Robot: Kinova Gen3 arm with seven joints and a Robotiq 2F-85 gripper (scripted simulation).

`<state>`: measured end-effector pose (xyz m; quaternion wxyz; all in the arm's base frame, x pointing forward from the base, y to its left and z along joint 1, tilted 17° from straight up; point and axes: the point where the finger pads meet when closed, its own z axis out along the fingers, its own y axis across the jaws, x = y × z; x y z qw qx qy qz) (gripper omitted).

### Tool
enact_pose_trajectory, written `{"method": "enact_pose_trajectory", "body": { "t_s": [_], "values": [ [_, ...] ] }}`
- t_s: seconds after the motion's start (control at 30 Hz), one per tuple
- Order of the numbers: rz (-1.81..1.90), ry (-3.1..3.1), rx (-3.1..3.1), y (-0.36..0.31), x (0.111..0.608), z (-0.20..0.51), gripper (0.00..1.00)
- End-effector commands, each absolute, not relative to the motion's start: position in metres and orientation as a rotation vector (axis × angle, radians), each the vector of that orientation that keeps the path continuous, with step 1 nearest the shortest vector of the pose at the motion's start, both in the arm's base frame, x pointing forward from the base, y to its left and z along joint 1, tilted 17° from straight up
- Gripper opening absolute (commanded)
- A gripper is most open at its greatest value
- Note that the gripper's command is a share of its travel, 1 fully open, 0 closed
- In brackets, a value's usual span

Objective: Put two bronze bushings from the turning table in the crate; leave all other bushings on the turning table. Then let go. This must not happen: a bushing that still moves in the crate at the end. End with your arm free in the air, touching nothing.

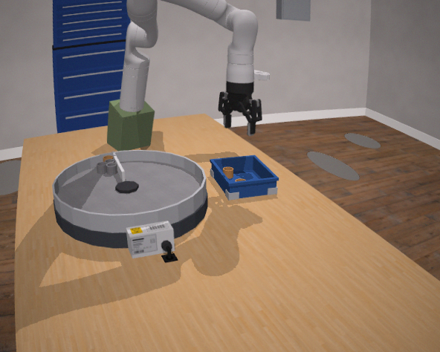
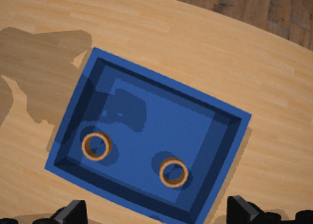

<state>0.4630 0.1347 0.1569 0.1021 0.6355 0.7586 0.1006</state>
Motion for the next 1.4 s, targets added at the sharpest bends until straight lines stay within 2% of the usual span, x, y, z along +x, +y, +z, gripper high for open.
{"method": "enact_pose_trajectory", "body": {
  "t_s": [0.0, 0.13, 0.53, 0.7, 1.1, 1.27, 1.37],
  "values": [
    [0.29, 2.282, 1.816, 0.135, 0.462, 0.158, 1.0],
    [0.257, 2.438, 1.571, 0.137, 0.459, 0.159, 1.0],
    [0.257, 2.438, 1.571, 0.137, 0.459, 0.159, 1.0],
    [0.212, 2.599, 1.248, 0.139, 0.455, 0.161, 1.0],
    [0.212, 2.599, 1.248, 0.139, 0.455, 0.161, 1.0],
    [0.164, 2.722, 0.91, 0.141, 0.45, 0.163, 1.0],
    [0.164, 2.722, 0.91, 0.141, 0.45, 0.163, 1.0]
  ]
}}
